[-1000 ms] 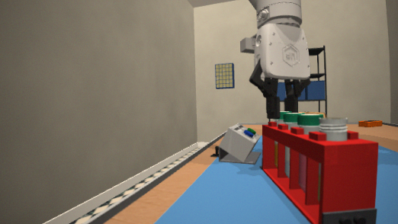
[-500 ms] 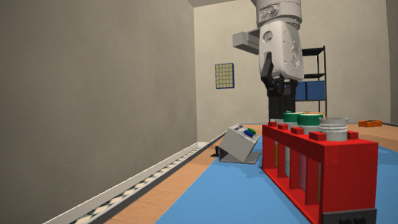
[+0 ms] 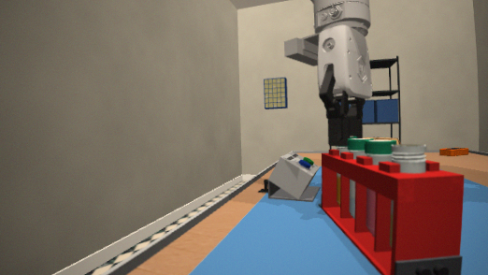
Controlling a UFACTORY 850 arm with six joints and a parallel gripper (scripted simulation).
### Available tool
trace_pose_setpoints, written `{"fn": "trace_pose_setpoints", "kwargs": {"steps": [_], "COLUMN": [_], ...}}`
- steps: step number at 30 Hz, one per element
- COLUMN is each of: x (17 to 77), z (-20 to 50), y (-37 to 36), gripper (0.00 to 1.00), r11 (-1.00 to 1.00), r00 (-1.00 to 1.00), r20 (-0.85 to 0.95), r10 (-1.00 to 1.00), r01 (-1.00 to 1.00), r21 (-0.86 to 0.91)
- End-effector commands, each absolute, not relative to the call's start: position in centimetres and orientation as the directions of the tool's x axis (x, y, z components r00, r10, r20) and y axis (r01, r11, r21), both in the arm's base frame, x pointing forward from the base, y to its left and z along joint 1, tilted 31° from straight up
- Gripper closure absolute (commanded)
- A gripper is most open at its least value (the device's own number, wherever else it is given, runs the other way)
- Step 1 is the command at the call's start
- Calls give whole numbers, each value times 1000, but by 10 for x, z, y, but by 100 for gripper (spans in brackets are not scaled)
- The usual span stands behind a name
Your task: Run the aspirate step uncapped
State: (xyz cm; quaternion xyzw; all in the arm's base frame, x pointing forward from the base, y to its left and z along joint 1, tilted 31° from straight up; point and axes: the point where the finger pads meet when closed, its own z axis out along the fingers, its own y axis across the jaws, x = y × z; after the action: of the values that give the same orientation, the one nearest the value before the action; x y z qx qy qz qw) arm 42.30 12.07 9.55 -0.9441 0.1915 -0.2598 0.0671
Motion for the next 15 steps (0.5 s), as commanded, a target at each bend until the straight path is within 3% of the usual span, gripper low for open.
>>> {"fn": "trace_pose_setpoints", "kwargs": {"steps": [1, 15], "x": [423, 423], "z": [96, 96], "y": [121, 121], "gripper": [54, 54], "r11": [-793, -404], "r00": [688, 359], "r20": [396, 188], "r10": [-609, -914], "r01": [-510, -777], "r21": [-333, -482]}}
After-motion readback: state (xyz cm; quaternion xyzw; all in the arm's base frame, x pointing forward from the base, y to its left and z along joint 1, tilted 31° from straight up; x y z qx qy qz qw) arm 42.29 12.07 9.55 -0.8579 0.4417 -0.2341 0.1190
